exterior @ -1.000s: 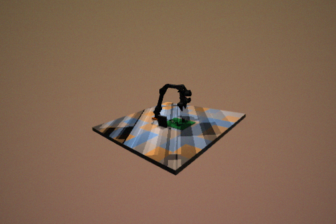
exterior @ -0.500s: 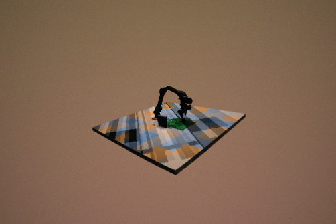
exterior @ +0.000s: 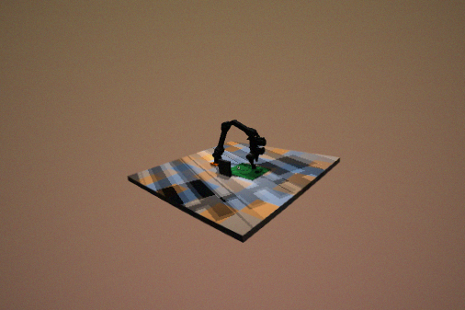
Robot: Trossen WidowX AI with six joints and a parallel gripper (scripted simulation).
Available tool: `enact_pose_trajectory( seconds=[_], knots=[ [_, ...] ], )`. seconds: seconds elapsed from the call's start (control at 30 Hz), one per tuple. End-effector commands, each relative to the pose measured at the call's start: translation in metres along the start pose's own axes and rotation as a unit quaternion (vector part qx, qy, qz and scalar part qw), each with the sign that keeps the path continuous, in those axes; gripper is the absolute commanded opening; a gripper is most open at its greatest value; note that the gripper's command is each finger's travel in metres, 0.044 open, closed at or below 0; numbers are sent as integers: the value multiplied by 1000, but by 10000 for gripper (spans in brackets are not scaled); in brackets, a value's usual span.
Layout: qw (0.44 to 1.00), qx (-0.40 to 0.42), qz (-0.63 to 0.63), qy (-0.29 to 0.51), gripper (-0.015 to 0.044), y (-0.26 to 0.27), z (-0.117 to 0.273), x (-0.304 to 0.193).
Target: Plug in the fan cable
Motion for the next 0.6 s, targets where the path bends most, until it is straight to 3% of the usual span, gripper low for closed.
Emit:
enact_pose_trajectory(
  seconds=[0.0,0.57],
  knots=[
    [1000,0,-2,5,440,0,-11,-1],
    [1000,0,-2,5,440,0,-33,-3]
  ],
)
Point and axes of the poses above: the point midway between the two fingers, 35 mm back from their tips, its own z axis back along the fingers, its own y axis across the jaws, x = y × z, the point moved 1 cm from there along z, back along the fingers, and after that the axes turned 11 degrees about z, right-handed, at the moved point
